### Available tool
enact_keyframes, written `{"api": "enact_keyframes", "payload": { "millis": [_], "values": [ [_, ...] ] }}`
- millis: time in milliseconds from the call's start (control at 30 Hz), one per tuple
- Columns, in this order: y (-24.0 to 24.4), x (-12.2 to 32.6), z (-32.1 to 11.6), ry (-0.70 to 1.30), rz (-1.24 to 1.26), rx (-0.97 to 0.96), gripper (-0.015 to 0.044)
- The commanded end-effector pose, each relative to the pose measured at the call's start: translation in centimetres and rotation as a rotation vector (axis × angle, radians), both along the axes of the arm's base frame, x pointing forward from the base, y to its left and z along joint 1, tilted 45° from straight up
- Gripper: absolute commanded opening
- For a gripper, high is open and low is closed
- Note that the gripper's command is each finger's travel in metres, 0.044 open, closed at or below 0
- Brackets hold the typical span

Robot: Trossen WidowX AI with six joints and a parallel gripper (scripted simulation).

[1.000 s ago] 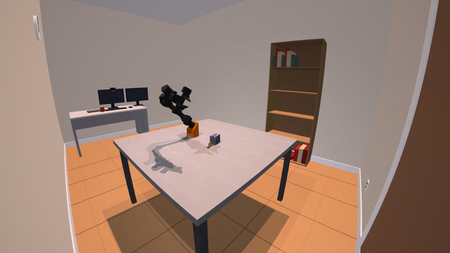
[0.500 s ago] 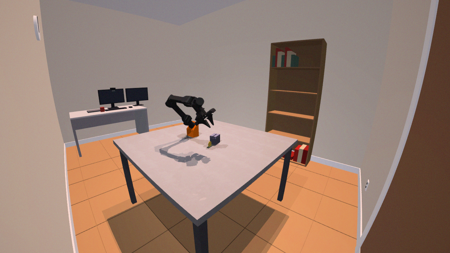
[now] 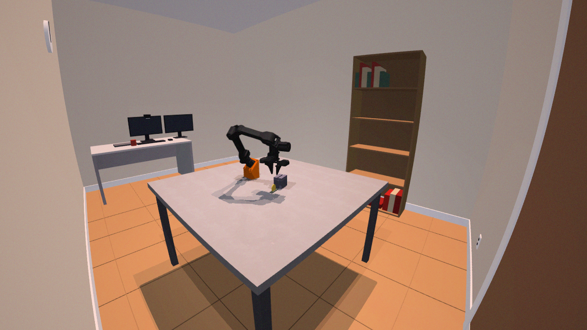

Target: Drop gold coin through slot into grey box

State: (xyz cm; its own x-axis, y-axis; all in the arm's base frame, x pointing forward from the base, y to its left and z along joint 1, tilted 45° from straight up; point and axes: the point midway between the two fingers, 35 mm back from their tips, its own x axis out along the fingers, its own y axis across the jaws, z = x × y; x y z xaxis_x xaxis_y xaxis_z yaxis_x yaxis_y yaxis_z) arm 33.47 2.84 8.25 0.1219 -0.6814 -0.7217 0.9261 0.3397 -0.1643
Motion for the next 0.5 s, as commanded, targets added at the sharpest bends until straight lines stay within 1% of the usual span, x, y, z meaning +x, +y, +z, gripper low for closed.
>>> {"api": "enact_keyframes", "payload": {
  "millis": [0, 133, 467],
  "values": [
    [-0.3, 0.0, 0.3, -0.010, -0.019, -0.023, 0.0161],
    [-2.7, 0.7, -1.8, -0.011, -0.019, -0.024, 0.0161],
    [-4.0, 0.8, -3.0, -0.011, -0.020, -0.025, 0.0161]
  ]
}}
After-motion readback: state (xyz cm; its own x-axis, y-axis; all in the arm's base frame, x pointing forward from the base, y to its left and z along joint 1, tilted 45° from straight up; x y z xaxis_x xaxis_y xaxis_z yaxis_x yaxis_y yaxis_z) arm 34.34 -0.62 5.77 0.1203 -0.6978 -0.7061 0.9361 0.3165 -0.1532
